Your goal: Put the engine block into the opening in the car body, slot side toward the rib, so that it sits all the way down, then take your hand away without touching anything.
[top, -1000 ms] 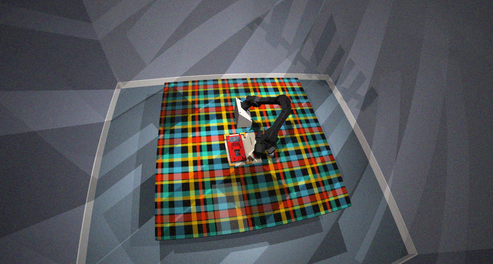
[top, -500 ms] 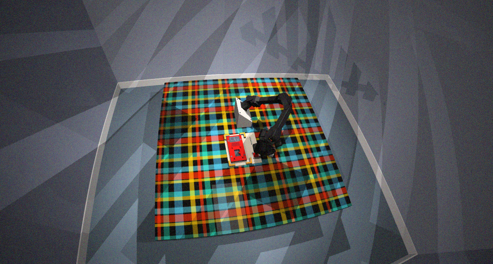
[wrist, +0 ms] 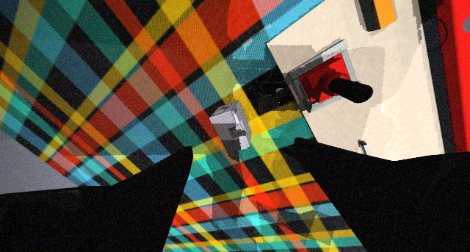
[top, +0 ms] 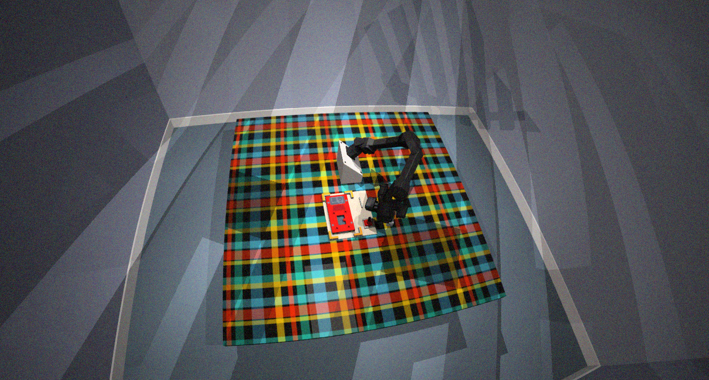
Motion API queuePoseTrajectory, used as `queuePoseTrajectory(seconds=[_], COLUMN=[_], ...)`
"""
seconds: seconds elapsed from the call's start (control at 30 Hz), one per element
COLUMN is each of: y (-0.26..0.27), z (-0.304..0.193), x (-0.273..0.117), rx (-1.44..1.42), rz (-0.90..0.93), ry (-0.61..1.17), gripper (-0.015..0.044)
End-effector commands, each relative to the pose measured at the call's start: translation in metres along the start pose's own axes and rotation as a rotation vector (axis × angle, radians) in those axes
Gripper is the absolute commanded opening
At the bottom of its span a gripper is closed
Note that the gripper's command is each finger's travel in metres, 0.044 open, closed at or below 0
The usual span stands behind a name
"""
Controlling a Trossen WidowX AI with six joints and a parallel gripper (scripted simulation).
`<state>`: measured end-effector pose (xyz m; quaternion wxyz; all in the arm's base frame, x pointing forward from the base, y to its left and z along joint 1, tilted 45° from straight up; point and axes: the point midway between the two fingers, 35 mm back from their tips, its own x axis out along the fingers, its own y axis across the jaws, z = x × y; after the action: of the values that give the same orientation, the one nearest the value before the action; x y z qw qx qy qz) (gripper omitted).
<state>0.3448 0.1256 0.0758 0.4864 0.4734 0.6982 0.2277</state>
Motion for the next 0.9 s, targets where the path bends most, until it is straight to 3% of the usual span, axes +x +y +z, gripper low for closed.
queuePoseTrajectory(seconds=[0.0,0.87], y=[0.001,0.009], z=[-0.001,-0.006], x=[-0.003,-0.023], rx=[0.114,0.973], rz=[-0.028,-0.133], ry=[-0.015,-0.209], gripper=[0.044,0.044])
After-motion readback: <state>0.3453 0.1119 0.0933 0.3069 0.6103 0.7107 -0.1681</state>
